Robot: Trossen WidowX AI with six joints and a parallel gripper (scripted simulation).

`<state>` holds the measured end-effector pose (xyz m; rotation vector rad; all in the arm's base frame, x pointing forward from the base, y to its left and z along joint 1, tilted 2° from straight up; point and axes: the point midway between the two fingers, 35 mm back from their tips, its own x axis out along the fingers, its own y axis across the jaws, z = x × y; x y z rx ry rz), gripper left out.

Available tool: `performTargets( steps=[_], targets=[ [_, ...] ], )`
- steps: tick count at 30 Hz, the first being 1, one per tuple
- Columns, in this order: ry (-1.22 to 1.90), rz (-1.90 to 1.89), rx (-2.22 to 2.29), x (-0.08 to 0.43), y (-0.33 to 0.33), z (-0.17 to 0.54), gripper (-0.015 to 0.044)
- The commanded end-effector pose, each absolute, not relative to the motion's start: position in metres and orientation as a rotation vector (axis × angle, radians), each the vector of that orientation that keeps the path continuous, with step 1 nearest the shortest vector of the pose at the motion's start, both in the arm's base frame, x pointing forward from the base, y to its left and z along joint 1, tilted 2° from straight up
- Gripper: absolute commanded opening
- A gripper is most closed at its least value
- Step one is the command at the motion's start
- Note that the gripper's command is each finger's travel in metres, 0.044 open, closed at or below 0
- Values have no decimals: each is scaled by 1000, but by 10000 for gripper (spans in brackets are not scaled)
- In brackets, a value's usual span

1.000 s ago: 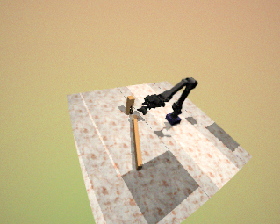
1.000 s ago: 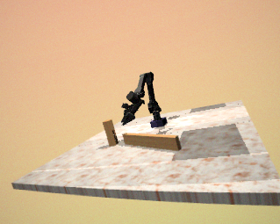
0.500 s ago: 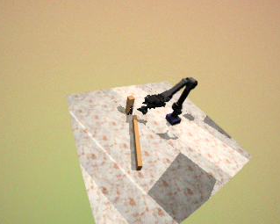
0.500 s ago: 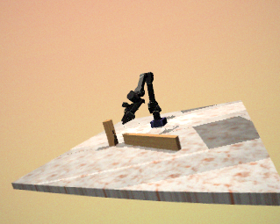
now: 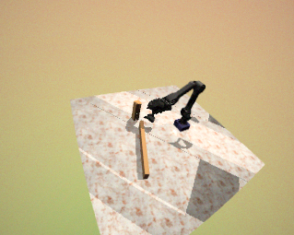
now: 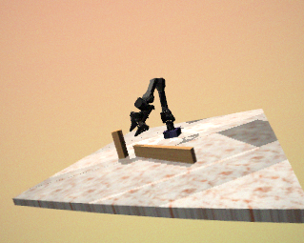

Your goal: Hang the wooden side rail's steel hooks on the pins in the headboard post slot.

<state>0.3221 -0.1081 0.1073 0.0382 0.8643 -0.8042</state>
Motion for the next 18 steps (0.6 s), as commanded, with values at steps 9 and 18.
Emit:
performTargets(
  steps=[9,18],
  targets=[
    [1261,-293,-385,361,-88,110,440],
    [1416,183,-648,379,-70,112,440]
  ],
)
